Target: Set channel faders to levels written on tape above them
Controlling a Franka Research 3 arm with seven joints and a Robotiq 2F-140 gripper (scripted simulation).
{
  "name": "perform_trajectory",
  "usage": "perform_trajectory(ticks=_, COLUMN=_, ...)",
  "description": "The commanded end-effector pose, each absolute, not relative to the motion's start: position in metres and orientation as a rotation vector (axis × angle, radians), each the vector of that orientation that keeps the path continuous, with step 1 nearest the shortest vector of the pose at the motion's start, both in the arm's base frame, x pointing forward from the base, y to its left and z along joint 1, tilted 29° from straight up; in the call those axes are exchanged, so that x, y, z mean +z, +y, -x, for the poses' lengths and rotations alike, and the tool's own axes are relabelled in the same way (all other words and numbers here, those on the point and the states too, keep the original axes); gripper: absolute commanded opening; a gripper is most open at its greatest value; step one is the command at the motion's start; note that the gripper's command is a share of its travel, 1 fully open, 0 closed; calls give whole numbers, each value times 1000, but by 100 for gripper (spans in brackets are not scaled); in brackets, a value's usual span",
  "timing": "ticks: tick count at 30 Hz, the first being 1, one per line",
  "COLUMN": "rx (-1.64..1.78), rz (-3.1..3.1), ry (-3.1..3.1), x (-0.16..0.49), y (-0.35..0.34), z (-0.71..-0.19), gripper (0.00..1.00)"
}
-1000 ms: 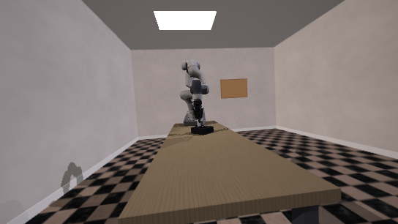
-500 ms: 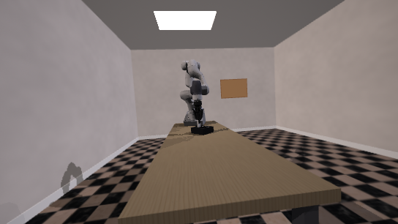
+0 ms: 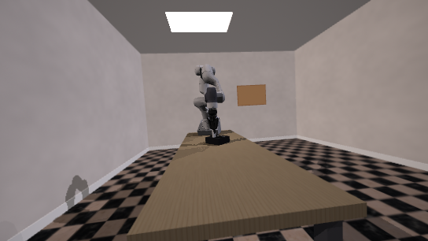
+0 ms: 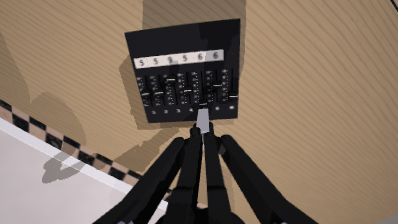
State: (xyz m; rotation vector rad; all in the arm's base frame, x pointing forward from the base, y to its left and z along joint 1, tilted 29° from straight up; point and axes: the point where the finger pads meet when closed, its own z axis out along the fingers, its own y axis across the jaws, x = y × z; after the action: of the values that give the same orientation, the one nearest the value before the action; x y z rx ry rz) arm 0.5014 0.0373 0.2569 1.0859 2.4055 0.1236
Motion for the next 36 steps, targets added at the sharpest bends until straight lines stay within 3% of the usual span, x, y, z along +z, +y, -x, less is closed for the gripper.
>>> perform_trajectory(ticks=1, rx=124, rz=-1088, ry=2401, x=257, y=37, z=-503, gripper=0)
perform_trajectory(ticks=36, rx=124, rz=-1088, ry=2401, x=256, y=40, z=-501, gripper=0)
